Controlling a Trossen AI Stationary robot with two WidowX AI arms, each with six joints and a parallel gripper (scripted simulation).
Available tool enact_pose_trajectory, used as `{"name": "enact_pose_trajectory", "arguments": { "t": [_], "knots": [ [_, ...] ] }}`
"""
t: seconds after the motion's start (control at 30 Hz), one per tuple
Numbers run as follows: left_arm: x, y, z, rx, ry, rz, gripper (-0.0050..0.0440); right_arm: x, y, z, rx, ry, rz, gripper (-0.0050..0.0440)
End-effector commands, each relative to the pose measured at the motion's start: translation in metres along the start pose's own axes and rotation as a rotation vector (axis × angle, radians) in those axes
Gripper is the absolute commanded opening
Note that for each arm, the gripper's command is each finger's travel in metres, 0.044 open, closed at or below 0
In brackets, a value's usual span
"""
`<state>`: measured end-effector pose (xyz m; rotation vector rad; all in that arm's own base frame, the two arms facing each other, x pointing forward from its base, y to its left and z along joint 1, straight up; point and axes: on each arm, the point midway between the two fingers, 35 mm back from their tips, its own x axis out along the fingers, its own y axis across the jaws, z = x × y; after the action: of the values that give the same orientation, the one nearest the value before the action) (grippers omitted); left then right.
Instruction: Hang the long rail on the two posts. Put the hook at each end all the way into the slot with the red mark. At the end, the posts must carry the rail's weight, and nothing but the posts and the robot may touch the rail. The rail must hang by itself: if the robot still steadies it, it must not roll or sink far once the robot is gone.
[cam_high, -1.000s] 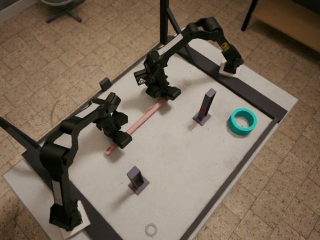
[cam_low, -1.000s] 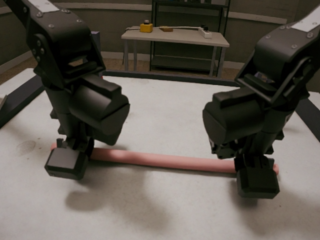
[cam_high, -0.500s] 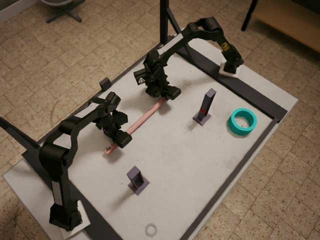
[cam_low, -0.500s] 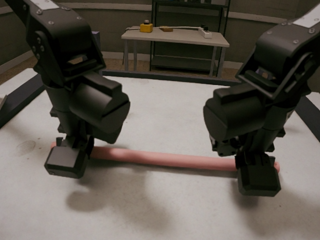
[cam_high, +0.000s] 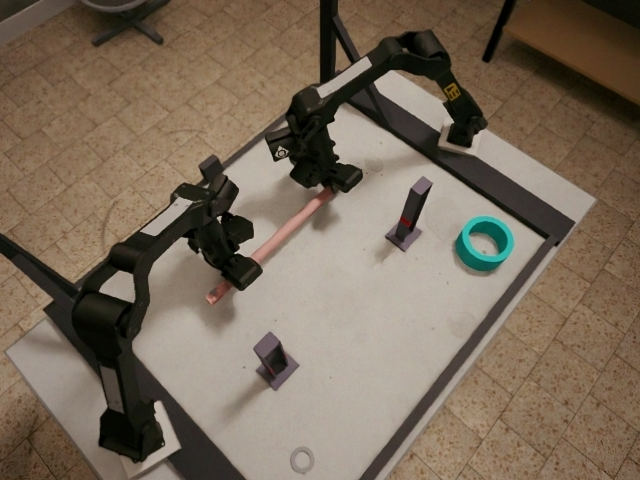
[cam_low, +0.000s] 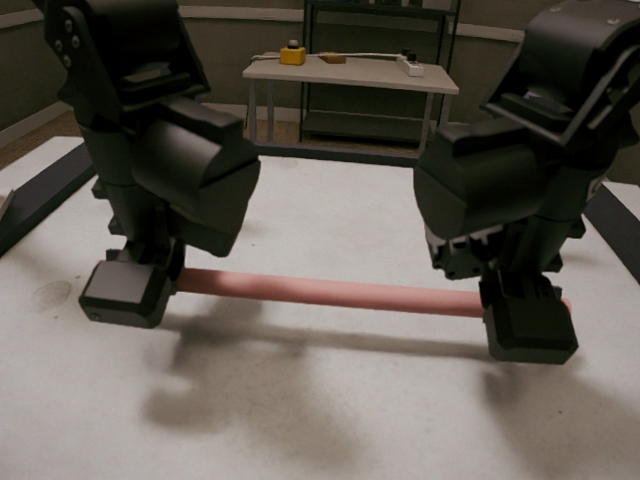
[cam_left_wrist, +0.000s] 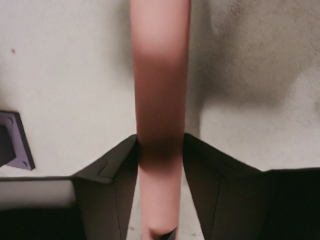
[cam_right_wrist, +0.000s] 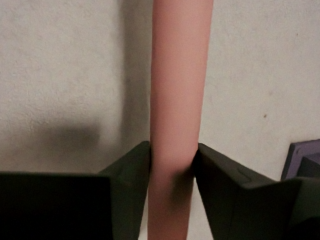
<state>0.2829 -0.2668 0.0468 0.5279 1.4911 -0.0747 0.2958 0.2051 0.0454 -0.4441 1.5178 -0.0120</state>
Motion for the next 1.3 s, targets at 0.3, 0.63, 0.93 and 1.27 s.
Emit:
{"name": "enact_pose_trajectory", "arguments": {
  "t": [0.3,0.63,0.93,1.27],
  "knots": [
    [-0.038,0.006,0.0,-0.007,-0.04,-0.026,-0.005,-0.03,-0.006,0.002,0.008,-0.035,0.019,-0.005],
    [-0.038,0.006,0.0,-0.007,-0.04,-0.026,-0.005,-0.03,-0.006,0.002,0.008,-0.035,0.019,-0.005],
    [-0.038,0.01,0.001,-0.002,-0.04,-0.163,-0.005,-0.03,-0.01,0.003,0.004,-0.036,0.156,-0.005],
    [-0.037,0.015,0.001,0.004,-0.04,-0.346,-0.005,-0.029,-0.015,0.003,-0.001,-0.037,0.34,-0.005]
  ]
}}
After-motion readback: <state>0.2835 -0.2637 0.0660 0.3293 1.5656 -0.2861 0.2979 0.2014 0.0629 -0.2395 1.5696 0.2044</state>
